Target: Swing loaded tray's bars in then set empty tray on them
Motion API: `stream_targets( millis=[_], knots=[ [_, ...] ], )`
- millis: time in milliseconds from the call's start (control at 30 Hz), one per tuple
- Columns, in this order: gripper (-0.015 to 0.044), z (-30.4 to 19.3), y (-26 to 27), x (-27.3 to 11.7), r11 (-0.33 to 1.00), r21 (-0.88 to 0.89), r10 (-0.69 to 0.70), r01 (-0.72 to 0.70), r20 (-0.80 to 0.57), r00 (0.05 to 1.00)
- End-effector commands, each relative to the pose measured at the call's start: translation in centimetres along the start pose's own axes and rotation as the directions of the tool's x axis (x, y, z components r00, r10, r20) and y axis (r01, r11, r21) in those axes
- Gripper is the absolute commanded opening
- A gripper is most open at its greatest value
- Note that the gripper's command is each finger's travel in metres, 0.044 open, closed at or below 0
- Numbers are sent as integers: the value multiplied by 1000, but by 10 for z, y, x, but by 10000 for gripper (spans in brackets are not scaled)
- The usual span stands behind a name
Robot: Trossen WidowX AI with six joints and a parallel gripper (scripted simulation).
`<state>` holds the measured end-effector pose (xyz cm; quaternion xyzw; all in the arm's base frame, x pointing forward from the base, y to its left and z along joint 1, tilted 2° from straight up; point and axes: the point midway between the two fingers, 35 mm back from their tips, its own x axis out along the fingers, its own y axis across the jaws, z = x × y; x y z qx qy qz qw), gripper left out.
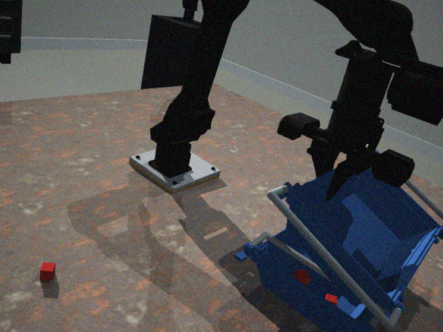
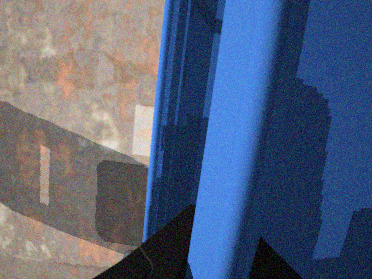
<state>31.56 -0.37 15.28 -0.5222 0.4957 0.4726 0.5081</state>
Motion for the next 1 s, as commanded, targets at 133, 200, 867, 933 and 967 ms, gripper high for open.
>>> stream_targets(
  millis=[133,200,867,933,967],
  knots=[
    [0,1,5,4,1000,0,22,-22,2,1000],
    [0,1,5,4,1000,0,22,-22,2,1000],
    [0,2,9,11,1000,0,22,-22,2,1000],
    [0,2,9,11,1000,0,22,-22,2,1000],
    [0,2,9,11,1000,0,22,-22,2,1000]
  ],
)
